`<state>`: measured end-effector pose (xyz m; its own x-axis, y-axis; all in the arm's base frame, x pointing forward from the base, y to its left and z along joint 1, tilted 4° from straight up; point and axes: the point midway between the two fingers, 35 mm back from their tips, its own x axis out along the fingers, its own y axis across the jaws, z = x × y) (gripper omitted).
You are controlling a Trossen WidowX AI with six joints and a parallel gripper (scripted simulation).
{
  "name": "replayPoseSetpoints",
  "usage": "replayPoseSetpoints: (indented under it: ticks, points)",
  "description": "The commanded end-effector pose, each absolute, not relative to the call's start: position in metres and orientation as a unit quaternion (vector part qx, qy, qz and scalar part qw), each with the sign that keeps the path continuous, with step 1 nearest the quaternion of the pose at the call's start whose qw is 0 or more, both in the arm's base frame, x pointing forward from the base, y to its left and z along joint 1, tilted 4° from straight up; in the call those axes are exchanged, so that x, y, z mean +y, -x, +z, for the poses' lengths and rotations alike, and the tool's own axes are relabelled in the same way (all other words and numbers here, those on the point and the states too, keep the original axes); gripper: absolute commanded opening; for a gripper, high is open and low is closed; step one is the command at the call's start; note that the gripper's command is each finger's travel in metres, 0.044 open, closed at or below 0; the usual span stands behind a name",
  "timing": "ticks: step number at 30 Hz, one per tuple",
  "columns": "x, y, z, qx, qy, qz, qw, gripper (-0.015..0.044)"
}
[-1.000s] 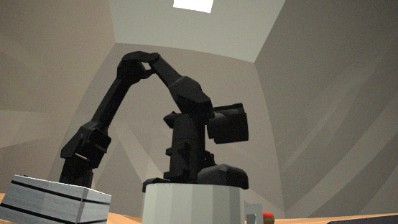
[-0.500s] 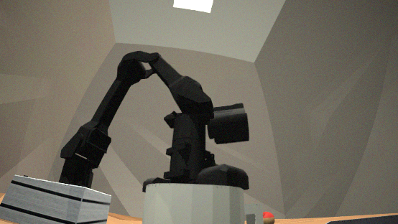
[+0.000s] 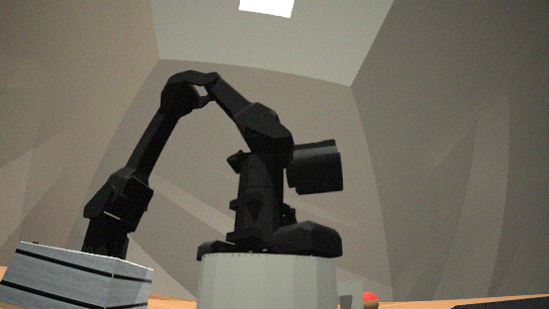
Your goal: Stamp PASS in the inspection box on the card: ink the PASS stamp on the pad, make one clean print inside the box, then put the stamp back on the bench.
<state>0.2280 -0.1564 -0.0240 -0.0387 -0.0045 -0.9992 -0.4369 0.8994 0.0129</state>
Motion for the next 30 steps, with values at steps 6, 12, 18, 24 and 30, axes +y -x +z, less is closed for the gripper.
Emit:
replayPoseSetpoints:
  ticks: [6,12,18,24,30]
  points:
    - [-0.157,-0.230,-0.013,0.700,0.158,0.161,0.677,0.0000]
    - [-0.157,-0.231,-0.004,0.700,0.158,0.161,0.678,0.0000]
    - [-0.157,-0.232,0.006,0.700,0.158,0.161,0.678,0.0000]
    - [-0.157,-0.232,0.016,0.700,0.159,0.161,0.678,0.0000]
    - [-0.157,-0.232,0.026,0.700,0.159,0.161,0.678,0.0000]
